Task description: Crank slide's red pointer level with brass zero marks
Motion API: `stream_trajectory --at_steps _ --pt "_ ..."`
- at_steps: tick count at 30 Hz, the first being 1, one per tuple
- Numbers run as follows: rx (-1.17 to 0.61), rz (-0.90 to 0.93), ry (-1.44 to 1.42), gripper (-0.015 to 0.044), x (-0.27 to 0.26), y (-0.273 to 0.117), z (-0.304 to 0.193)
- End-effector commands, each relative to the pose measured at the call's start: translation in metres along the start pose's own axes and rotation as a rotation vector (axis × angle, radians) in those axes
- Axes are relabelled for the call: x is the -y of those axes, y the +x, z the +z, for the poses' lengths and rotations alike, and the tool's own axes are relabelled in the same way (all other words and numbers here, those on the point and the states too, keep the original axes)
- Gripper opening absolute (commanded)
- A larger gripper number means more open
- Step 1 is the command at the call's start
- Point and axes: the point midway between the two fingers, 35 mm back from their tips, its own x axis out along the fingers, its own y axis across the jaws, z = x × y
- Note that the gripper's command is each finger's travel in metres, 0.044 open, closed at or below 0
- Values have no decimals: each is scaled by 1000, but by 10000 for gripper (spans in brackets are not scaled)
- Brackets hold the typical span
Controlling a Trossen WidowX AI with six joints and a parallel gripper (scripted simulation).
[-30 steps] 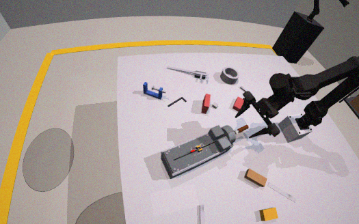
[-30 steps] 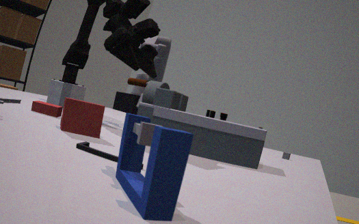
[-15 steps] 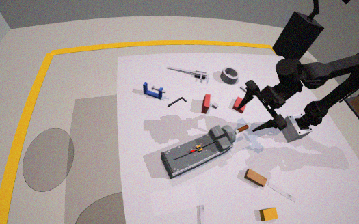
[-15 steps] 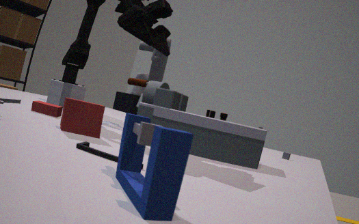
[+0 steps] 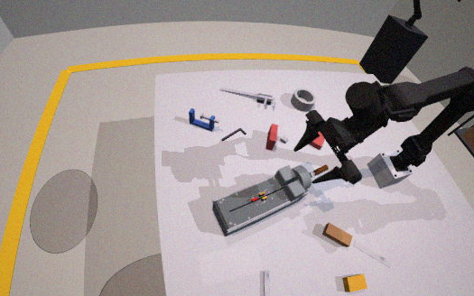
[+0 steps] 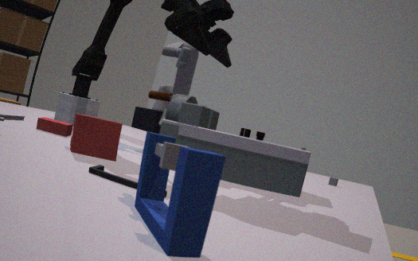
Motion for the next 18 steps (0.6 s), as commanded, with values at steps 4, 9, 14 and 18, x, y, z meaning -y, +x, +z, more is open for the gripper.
stream_trajectory --at_steps 4,9,14,18 --pt "-23 -25 50 440 -9 24 20" --pt "-24 -25 51 440 -8 41 7" --pt "-24 -25 51 440 -7 63 -13" --pt "-24 -25 51 440 -7 63 -13"
